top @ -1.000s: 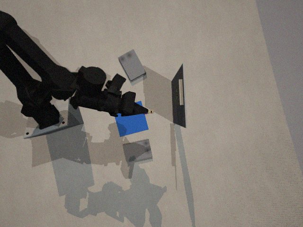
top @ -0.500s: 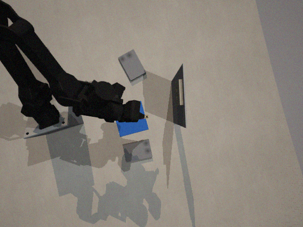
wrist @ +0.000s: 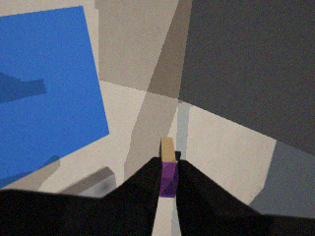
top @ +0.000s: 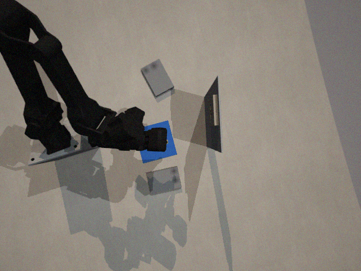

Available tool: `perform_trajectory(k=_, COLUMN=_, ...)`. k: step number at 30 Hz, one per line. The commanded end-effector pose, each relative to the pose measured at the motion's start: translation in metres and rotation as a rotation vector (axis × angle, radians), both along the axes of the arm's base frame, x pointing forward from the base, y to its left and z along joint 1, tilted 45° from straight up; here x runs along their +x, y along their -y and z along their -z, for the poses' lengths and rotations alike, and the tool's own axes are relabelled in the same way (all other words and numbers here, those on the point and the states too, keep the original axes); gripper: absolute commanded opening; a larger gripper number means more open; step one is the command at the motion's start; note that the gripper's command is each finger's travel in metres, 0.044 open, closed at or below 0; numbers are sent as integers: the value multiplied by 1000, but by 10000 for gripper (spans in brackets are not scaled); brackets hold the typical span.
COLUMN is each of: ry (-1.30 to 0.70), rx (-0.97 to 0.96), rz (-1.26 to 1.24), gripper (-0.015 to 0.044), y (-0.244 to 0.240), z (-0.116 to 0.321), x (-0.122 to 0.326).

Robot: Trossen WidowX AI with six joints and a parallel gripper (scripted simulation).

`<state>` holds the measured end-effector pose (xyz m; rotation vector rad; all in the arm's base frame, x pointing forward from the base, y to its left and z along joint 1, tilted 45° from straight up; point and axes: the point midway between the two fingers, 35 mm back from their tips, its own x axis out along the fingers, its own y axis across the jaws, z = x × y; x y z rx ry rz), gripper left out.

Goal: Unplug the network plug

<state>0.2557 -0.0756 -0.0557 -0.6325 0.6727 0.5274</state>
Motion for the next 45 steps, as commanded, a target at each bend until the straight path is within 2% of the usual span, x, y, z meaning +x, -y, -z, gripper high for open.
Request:
perform_trajectory(k=1, ry=-21, rx=40, rz=-37, gripper=0, y=-10, z=10, x=-7)
perform_trajectory(k=10, ry=-42, rx=124, rz=-112, gripper=0, y=-29, z=25, x=-21)
perform_trajectory(k=45, ry=-48, rx=124, rz=-115, gripper=0, y=-45, z=44, x=-17)
